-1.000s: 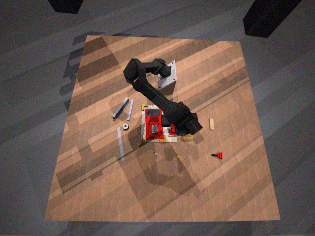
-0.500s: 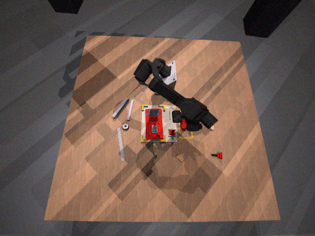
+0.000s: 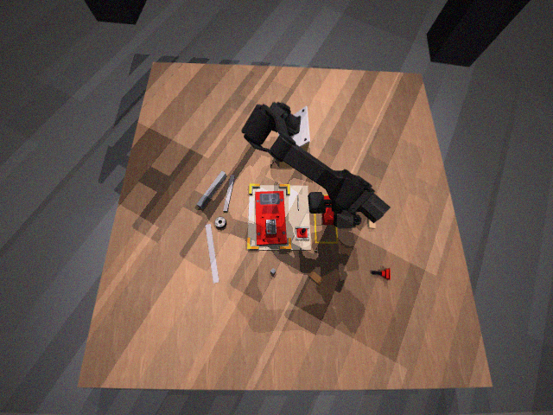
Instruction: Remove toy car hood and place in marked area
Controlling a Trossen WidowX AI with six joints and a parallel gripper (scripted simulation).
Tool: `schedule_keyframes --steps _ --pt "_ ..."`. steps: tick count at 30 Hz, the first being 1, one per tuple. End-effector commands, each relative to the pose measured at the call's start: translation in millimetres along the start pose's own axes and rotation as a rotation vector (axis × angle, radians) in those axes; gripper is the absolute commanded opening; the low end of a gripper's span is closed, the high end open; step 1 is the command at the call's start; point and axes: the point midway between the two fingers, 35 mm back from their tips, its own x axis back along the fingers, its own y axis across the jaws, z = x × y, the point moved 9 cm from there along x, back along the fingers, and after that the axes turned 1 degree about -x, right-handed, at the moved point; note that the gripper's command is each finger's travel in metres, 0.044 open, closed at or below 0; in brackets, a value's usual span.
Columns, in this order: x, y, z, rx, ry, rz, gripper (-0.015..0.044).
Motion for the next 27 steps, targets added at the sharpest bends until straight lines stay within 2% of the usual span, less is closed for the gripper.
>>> schedule_keyframes --steps 1,27 --pt "-3 1 0 -0.003 0.002 -0.001 0.0000" --pt "-18 1 -1 -0.003 0.002 -0.002 0.0000"
